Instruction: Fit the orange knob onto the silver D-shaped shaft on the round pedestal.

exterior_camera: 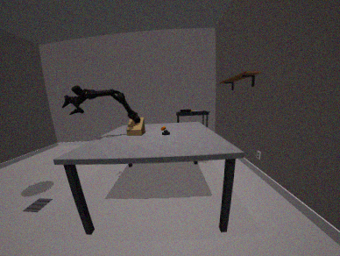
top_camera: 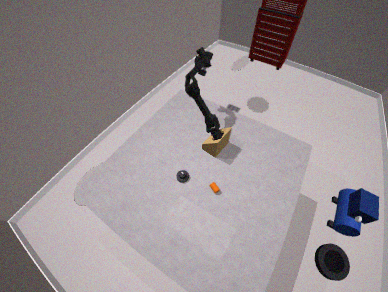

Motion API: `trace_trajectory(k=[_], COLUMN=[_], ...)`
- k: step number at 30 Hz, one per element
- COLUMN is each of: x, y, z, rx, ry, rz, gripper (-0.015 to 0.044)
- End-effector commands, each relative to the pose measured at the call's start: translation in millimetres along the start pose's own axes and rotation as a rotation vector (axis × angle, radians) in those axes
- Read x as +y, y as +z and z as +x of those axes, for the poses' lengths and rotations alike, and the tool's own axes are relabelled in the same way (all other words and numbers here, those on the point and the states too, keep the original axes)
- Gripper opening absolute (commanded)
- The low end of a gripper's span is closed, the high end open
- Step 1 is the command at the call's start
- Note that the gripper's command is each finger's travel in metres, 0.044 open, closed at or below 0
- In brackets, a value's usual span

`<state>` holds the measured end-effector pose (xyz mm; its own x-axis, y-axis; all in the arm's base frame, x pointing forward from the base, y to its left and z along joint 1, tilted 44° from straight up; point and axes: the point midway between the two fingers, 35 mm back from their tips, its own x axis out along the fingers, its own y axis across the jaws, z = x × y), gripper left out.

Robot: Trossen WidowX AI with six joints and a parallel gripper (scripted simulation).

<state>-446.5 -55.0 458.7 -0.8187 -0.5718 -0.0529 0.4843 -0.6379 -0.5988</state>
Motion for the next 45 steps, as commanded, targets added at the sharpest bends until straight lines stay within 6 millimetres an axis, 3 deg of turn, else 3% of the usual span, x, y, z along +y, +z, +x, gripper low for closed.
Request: trace_trajectory(k=[1, 3, 6, 10, 18, 24, 29, 34, 40, 45], x=[-1.1, -9.7, -35.9, -56.0, -89.4, -94.8, -84.1, -60.0, -14.9, 30.2], y=[-2.3, -20.7, -80.7, -133.5, -249.6, -325.0, -377.0, -418.3, -454.0, -470.3], z=[-0.4, -4.0, -22.1, -46.3, -133.1, -214.0, -289.0, -367.3, -459.6, -535.0], rx=[0.005, 0.048, 0.177, 0.282, 0.471, 0.586, 0.655, 0.693, 0.706, 0.670], ry=[-0.003, -0.030, -0.128, -0.230, -0.496, -0.764, -1.013, -1.285, -1.616, -1.890], rz=[0.007, 0.060, 0.237, 0.397, 0.754, 1.052, 1.283, 1.500, 1.724, 1.855], gripper=[0.0426, 0.0440, 0.0440, 0.0440, 0.0440, 0.0440, 0.0440, 0.0440, 0.0440, 0.0440])
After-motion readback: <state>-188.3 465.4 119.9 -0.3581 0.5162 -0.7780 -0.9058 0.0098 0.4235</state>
